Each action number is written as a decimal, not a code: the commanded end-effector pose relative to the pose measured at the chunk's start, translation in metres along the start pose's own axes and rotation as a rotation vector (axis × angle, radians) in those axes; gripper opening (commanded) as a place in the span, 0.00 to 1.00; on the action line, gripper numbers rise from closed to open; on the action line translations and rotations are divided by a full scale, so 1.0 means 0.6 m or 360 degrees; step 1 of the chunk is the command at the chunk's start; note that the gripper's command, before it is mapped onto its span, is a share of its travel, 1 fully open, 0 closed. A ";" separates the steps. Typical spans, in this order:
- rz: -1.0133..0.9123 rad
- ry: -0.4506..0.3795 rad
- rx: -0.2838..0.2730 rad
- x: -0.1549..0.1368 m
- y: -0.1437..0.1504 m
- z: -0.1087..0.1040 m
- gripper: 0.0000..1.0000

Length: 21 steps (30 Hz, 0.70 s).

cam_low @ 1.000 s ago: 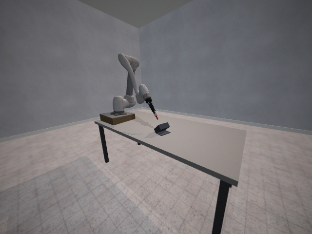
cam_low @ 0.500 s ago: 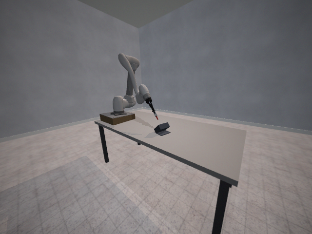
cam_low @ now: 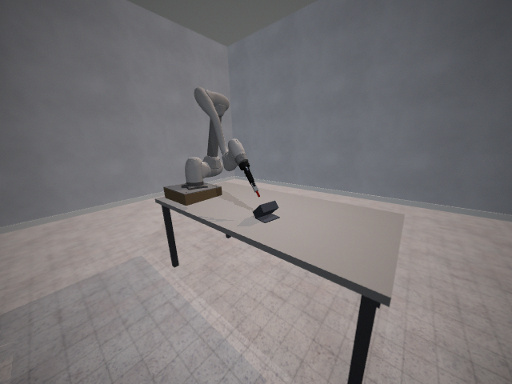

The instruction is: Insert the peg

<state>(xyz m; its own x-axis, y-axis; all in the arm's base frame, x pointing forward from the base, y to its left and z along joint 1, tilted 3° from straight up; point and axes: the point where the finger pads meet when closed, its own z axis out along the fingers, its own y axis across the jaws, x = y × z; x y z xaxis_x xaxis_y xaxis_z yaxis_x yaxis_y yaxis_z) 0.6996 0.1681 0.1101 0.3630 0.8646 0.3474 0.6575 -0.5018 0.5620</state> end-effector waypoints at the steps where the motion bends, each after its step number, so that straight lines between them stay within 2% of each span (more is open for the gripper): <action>1: -0.0053 0.0000 0.0000 0.000 0.000 0.001 0.00; 21: -0.0424 0.0000 0.0000 0.000 0.000 0.011 0.00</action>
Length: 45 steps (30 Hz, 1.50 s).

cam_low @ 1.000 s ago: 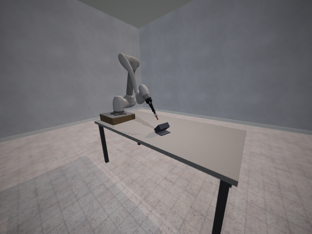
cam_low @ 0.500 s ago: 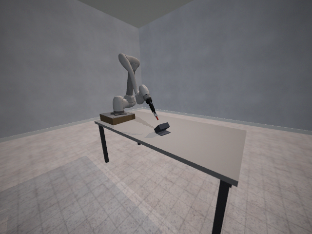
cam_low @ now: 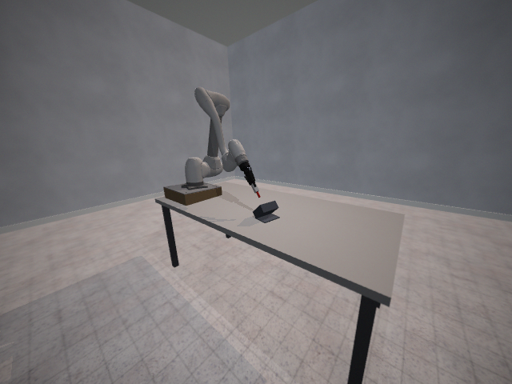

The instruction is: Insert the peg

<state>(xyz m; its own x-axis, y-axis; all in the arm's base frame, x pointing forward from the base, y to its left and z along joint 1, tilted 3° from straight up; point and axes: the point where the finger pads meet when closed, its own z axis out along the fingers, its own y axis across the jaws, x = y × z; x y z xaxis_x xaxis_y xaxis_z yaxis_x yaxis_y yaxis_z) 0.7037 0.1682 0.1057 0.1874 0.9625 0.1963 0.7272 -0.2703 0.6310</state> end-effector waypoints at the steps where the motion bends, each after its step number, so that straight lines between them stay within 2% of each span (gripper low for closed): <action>1: -0.0048 0.0000 0.0000 0.000 0.000 0.002 0.00; 11: -0.0305 0.0000 0.0000 0.000 0.000 0.019 0.00; 22: -0.0361 0.0000 0.0001 0.000 0.000 0.036 0.00; 33: -0.0347 0.0001 0.0001 0.000 0.000 0.047 0.00; 45: -0.0136 0.0000 0.0001 0.000 0.000 0.047 0.00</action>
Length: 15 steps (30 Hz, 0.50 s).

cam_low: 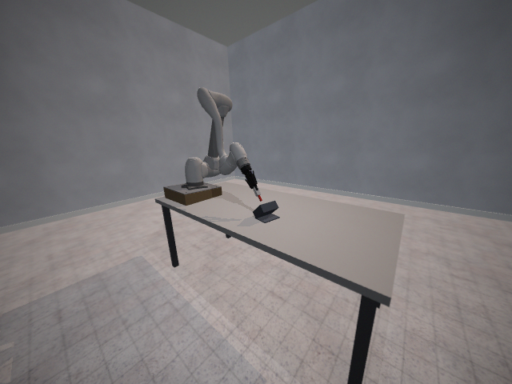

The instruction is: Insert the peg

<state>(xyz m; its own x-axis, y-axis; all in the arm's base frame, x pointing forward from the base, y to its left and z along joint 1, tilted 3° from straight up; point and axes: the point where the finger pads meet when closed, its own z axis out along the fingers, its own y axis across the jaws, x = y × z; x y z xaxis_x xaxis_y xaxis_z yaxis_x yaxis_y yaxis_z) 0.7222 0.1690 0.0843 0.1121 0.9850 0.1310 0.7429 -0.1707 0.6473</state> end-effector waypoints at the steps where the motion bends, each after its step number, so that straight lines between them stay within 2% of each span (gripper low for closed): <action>1: 0.0045 0.0000 0.0000 0.000 0.000 0.000 0.00; 15: 0.0266 0.0000 0.0000 0.000 0.000 0.000 0.00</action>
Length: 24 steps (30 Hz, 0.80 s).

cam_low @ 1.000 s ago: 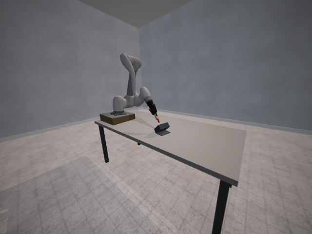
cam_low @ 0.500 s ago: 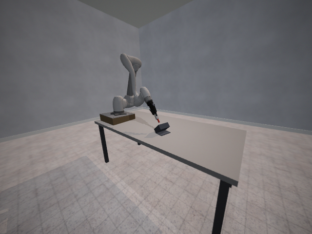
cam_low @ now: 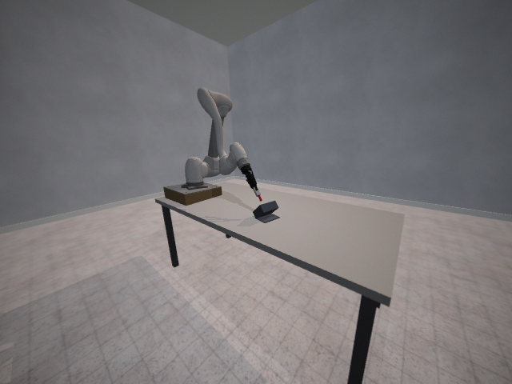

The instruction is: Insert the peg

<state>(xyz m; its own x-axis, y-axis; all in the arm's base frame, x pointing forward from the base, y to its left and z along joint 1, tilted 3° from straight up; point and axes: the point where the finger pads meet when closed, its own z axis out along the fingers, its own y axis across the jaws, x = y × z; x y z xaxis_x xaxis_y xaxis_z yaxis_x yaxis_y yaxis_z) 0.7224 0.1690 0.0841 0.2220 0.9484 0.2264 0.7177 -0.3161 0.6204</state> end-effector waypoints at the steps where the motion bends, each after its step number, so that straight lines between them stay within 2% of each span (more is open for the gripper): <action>1: 0.0045 0.0000 0.0000 0.000 0.000 0.000 0.00; 24: 0.0394 0.0000 0.0000 0.000 0.000 0.001 0.00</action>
<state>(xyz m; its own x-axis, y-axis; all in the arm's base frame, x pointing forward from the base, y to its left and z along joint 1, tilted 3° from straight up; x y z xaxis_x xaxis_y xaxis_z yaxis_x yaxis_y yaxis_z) 0.7227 0.1690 0.0838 0.3905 0.8426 0.3709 0.6418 -0.5380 0.5465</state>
